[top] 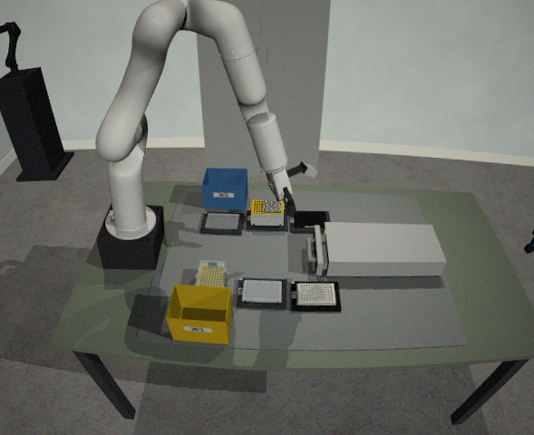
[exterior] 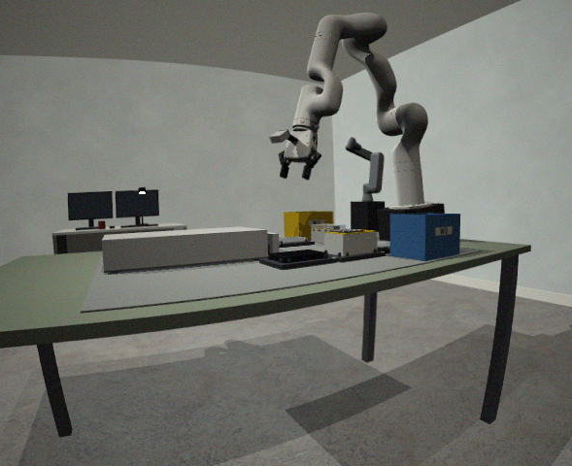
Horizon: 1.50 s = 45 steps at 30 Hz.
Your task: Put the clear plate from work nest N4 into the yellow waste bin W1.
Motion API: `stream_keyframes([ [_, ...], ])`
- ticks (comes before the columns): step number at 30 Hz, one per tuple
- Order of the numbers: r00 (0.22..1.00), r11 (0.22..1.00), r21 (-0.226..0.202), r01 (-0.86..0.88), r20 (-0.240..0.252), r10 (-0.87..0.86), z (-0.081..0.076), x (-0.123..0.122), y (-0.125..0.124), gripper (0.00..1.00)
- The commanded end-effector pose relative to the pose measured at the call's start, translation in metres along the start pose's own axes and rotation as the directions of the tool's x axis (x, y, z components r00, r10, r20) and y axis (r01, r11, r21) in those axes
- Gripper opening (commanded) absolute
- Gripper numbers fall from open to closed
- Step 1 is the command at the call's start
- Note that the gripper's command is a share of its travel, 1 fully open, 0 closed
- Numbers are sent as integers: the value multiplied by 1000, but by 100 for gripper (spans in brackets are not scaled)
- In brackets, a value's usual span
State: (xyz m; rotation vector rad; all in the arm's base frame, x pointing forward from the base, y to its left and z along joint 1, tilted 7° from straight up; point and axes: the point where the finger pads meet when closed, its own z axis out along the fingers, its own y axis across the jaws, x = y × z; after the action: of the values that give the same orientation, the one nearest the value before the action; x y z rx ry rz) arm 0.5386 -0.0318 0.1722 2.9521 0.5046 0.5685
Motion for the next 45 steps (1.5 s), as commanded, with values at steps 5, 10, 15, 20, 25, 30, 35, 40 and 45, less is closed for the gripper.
stream_keyframes([
  [5, 988, 992, 16, -129, 86, 127, -12, -29, -10, 100],
  [10, 976, 983, 20, -184, 124, 180, -18, -44, -17, 100],
  [15, 953, 967, 23, -255, 174, 248, -27, -65, -28, 100],
  [20, 931, 951, 23, -308, 212, 297, -32, -76, -34, 100],
  [25, 896, 926, 20, -376, 261, 359, -41, -96, -46, 100],
  [30, 896, 926, 20, -376, 261, 359, -43, -100, -48, 100],
  [35, 896, 926, 20, -376, 261, 359, -43, -100, -48, 100],
  [40, 896, 926, 20, -376, 261, 359, -43, -100, -48, 100],
  [45, 896, 925, 20, -378, 261, 360, -38, -102, -40, 100],
])
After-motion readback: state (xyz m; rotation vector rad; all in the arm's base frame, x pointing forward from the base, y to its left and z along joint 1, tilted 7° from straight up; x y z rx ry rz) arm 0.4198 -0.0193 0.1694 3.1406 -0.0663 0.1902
